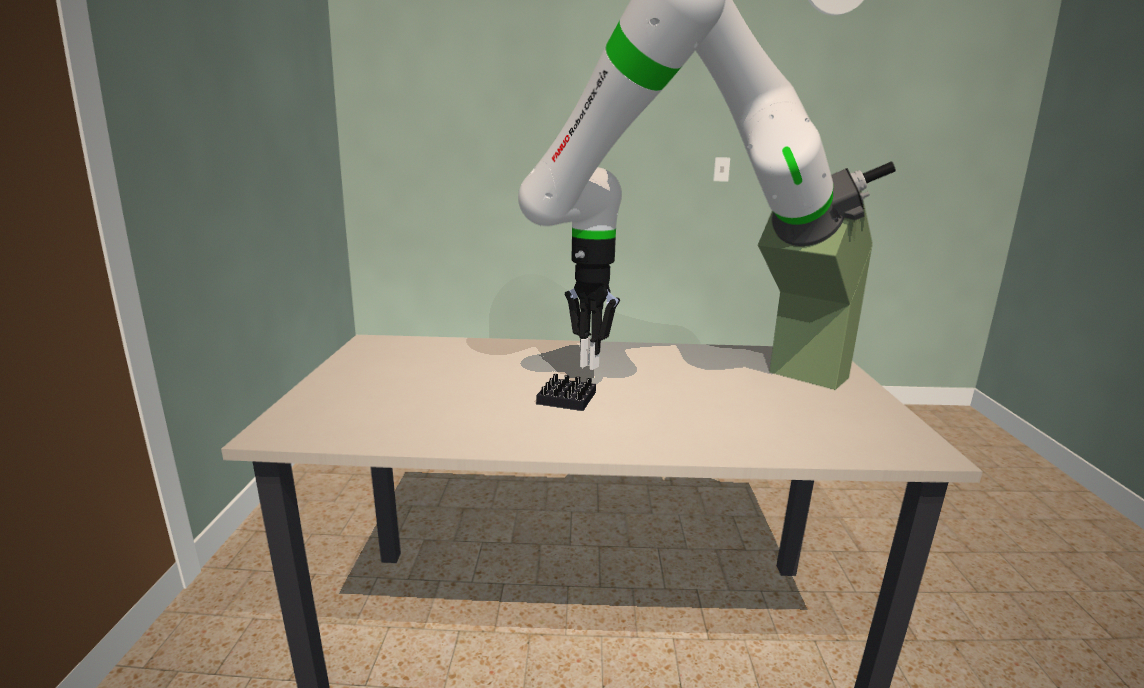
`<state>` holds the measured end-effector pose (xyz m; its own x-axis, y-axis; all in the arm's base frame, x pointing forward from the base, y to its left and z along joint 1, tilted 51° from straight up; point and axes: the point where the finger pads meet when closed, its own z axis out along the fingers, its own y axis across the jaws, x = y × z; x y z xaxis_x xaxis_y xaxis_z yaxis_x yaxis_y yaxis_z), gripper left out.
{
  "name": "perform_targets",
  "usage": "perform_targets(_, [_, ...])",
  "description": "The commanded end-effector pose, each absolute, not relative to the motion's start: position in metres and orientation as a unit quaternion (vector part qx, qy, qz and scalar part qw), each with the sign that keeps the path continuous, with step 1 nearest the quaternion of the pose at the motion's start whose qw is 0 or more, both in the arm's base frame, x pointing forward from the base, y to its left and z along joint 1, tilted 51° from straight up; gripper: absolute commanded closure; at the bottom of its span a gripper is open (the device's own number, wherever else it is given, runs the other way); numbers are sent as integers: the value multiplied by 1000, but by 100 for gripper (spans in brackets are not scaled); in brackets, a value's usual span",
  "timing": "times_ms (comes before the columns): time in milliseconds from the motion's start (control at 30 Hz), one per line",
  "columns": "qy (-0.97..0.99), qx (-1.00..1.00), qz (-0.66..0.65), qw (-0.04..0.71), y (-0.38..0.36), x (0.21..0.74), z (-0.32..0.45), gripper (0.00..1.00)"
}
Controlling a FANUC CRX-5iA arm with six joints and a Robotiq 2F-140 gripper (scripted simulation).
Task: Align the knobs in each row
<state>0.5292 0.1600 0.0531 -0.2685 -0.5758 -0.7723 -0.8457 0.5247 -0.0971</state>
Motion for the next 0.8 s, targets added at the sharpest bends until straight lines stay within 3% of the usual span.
perform_targets(0, [778, -457, 170, 396, 160, 529, 53, 88])
perform_targets(100, [778, -457, 170, 396, 160, 529, 53, 88])
perform_targets(133, [778, -457, 170, 396, 160, 529, 53, 0])
perform_targets(767, [778, -457, 170, 396, 119, 499, 94, 0])
